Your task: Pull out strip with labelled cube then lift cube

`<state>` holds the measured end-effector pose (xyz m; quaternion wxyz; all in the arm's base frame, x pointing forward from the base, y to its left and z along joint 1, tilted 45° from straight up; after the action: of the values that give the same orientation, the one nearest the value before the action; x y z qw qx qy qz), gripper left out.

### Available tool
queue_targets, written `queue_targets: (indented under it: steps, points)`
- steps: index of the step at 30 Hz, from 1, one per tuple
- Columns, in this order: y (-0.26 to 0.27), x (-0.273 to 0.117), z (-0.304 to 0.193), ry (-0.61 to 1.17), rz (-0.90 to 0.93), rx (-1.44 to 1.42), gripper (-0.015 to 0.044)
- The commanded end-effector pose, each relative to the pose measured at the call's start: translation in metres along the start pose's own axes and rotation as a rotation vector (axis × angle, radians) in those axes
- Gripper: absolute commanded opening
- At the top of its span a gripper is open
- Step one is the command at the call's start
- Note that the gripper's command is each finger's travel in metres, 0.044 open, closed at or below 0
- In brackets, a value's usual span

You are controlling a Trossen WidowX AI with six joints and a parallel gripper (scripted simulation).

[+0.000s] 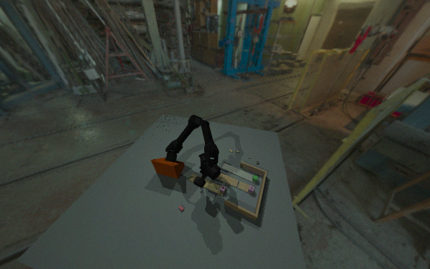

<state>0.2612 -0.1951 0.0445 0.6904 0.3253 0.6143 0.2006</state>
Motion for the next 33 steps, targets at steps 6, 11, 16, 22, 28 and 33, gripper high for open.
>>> queue_targets:
  steps: [6, 11, 16, 22, 28, 33]
  points:
    - [-0.006, -0.003, 0.036, 0.003, 0.007, 0.006, 0.0440]
    - [-0.009, -0.006, 0.058, 0.003, 0.007, 0.005, 0.0440]
    - [-0.011, -0.008, 0.079, 0.002, 0.007, 0.004, 0.0440]
    - [-0.014, -0.008, 0.104, 0.001, 0.006, 0.003, 0.0440]
    - [-0.014, -0.005, 0.117, 0.000, 0.007, 0.002, 0.0387]
    - [-0.014, 0.003, 0.118, 0.000, 0.007, 0.002, 0.0256]
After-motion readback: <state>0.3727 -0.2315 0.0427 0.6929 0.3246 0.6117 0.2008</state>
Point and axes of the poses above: the point midway between the two fingers, 35 mm back from their tips, its own x axis out along the fingers, its own y axis across the jaws, z = x × y, the point moved 10 cm from there along -x, back along the fingers, and after that the axes turned 14 degrees about -x, right-handed, at the moved point
